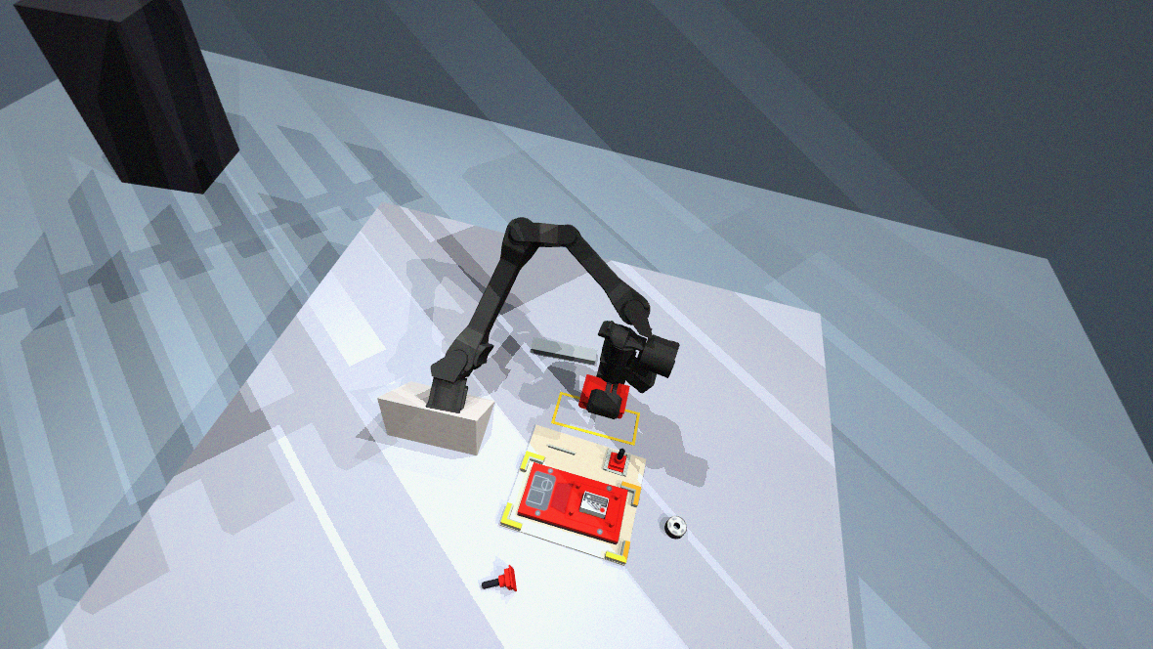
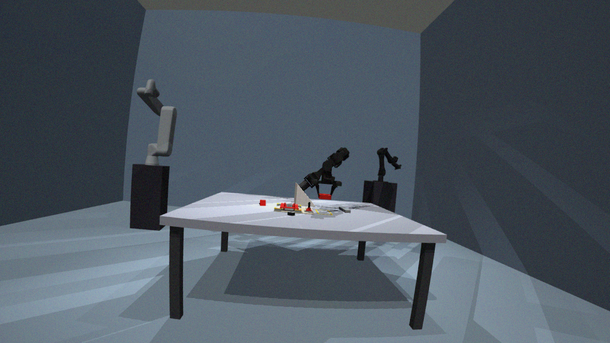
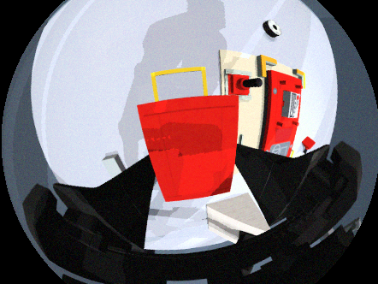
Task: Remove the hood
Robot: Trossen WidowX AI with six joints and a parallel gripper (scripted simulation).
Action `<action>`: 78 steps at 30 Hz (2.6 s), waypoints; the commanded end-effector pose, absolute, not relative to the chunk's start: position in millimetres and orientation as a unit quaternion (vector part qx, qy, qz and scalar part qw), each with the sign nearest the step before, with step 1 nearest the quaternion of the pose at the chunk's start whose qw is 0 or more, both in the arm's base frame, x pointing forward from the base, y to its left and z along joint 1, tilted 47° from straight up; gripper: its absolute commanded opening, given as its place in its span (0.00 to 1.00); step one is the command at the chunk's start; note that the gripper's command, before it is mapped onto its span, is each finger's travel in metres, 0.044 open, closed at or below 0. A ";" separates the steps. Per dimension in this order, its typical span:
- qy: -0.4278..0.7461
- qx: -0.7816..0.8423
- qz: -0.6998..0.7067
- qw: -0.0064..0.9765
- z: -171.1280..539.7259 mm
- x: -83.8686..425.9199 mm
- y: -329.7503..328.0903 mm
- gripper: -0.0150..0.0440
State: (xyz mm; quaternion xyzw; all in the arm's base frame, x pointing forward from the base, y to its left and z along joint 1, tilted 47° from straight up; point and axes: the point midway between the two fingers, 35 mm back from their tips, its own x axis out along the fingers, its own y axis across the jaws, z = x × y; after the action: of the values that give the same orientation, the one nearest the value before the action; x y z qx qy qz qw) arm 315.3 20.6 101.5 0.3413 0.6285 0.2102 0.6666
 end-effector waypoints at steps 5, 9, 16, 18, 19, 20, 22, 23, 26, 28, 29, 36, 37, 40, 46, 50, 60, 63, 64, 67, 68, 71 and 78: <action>0.626 0.343 0.209 0.668 98.2 317.0 24.7 0.25; 0.626 0.343 0.209 0.668 95.9 317.7 26.9 0.25; 0.626 0.343 0.209 0.668 92.0 318.6 30.8 0.25; 0.626 0.343 0.209 0.669 90.9 318.9 32.0 0.25; 0.626 0.343 0.209 0.669 90.3 319.0 32.6 0.25; 0.626 0.343 0.209 0.669 89.7 319.1 33.1 0.25; 0.626 0.343 0.209 0.669 88.6 319.4 34.3 0.25; 0.626 0.343 0.209 0.669 88.1 319.5 34.8 0.25; 0.626 0.343 0.209 0.669 86.4 319.8 36.6 0.25; 0.626 0.343 0.209 0.669 85.3 320.1 37.7 0.25; 0.626 0.343 0.209 0.669 84.8 320.2 38.3 0.25; 0.626 0.343 0.209 0.669 80.9 320.8 42.5 0.25; 0.626 0.343 0.209 0.669 80.4 320.9 43.1 0.25; 0.626 0.343 0.209 0.669 78.7 321.2 44.9 0.25; 0.626 0.344 0.209 0.668 75.5 321.6 48.5 0.25; 0.625 0.344 0.210 0.668 73.3 321.8 50.9 0.25; 0.625 0.344 0.210 0.668 68.1 322.2 57.0 0.25; 0.625 0.344 0.210 0.668 66.5 322.3 58.9 0.25; 0.625 0.344 0.210 0.668 66.0 322.3 59.5 0.25; 0.625 0.344 0.211 0.668 64.4 322.4 61.4 0.25; 0.625 0.345 0.211 0.668 63.9 322.4 62.0 0.25; 0.625 0.345 0.211 0.668 62.4 322.4 63.8 0.25; 0.625 0.345 0.211 0.668 59.7 322.4 67.2 0.25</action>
State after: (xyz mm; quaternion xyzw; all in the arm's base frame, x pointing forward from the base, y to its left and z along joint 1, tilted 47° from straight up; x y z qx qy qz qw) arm 322.1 66.5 61.3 0.3412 0.6252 0.2126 0.6689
